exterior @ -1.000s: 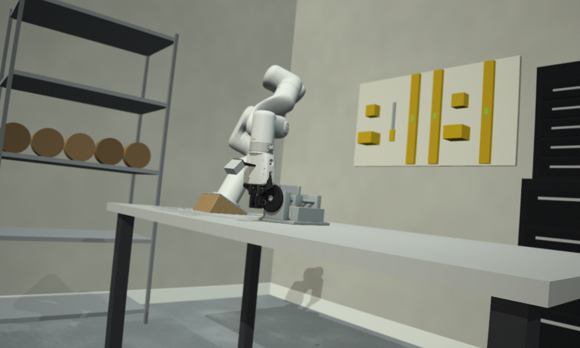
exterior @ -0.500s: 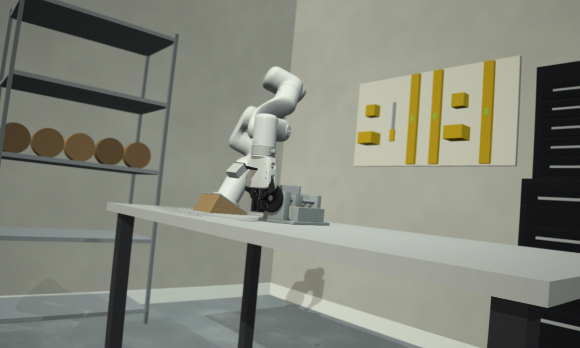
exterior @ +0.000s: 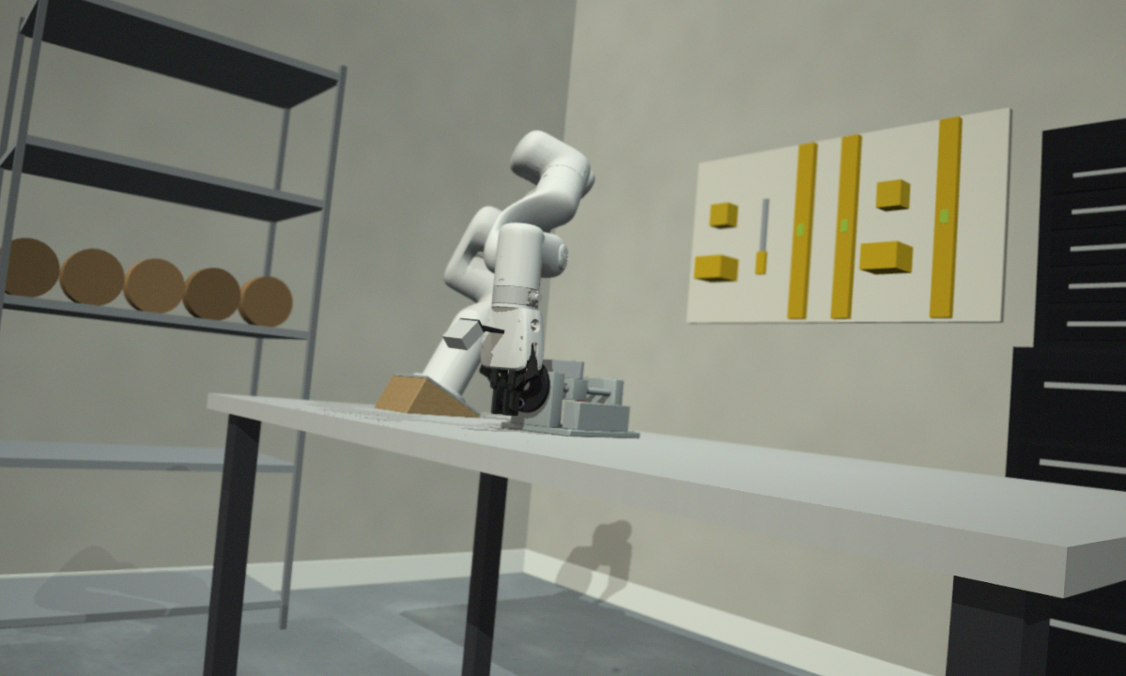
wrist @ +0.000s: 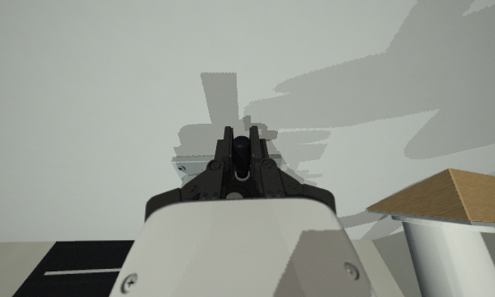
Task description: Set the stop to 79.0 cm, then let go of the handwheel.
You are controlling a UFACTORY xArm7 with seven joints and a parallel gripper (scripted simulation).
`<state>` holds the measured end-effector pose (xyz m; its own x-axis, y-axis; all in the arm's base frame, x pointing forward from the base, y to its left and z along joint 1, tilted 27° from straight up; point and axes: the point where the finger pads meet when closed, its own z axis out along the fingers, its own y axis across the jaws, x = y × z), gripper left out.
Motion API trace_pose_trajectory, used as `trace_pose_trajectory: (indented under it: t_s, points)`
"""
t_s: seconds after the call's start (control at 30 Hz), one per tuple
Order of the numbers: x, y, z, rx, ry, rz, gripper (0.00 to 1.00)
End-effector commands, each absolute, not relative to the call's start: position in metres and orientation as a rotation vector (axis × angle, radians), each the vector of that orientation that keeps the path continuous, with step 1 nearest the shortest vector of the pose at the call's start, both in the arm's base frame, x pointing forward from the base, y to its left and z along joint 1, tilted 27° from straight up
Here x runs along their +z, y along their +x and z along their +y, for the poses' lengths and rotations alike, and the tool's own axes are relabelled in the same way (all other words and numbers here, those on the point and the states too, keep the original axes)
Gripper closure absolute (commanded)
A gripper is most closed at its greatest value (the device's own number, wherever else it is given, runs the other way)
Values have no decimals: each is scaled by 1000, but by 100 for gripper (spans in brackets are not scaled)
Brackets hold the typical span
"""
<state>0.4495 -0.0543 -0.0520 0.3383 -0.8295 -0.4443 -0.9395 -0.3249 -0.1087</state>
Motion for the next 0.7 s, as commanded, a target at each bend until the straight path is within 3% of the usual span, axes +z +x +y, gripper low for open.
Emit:
trace_pose_trajectory:
  t_s: [0.0, 0.67]
  points:
    - [-51, 455, -54, 436, -2262, 1569, 94]
    - [-51, 461, -52, 436, -2262, 1569, 94]
